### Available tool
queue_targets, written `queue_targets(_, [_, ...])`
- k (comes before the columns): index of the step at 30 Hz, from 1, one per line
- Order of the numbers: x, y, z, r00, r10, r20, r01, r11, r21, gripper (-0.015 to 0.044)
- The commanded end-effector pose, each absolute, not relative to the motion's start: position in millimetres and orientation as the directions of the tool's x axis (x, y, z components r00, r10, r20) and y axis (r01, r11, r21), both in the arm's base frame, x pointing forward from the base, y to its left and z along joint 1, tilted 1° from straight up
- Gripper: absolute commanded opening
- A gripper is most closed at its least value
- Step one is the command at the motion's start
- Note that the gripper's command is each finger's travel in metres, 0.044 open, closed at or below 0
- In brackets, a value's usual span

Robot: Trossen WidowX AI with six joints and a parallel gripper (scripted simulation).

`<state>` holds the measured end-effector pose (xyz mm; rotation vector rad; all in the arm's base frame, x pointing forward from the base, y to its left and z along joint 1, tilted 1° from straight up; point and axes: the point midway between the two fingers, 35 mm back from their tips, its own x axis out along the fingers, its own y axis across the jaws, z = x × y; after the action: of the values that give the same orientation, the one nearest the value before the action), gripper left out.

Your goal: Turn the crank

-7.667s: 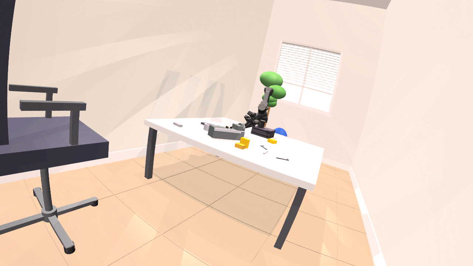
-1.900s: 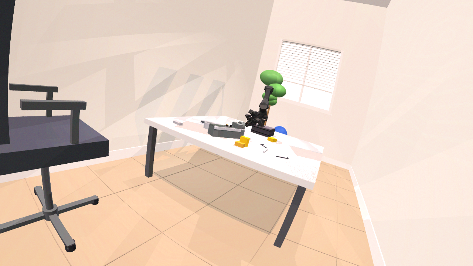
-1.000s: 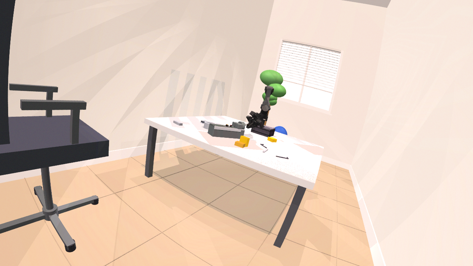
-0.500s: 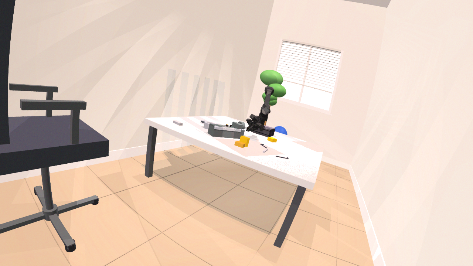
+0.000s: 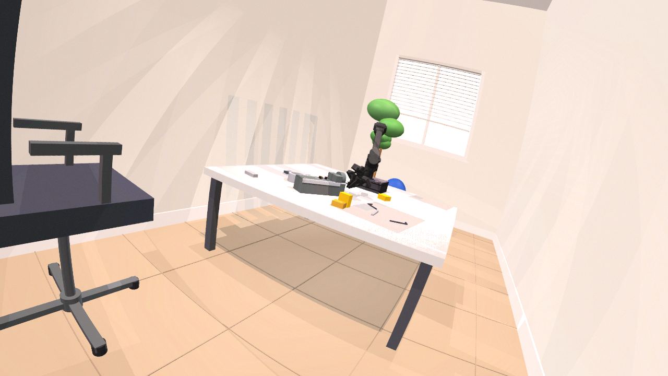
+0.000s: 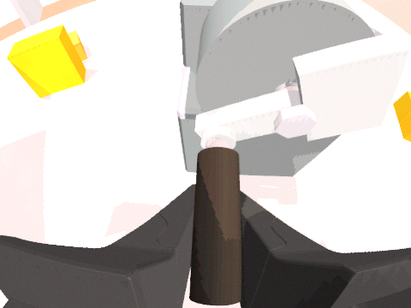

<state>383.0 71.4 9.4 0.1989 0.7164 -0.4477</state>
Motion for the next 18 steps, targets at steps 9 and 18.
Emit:
queue_targets(9, [379.7,63.3,-2.3,0.653,-0.324,-0.684,0.460,0.887,0.019,0.0000])
queue_targets(18, [378.2,60.4,-4.5,0.653,-0.324,-0.684,0.460,0.888,0.019,0.0000])
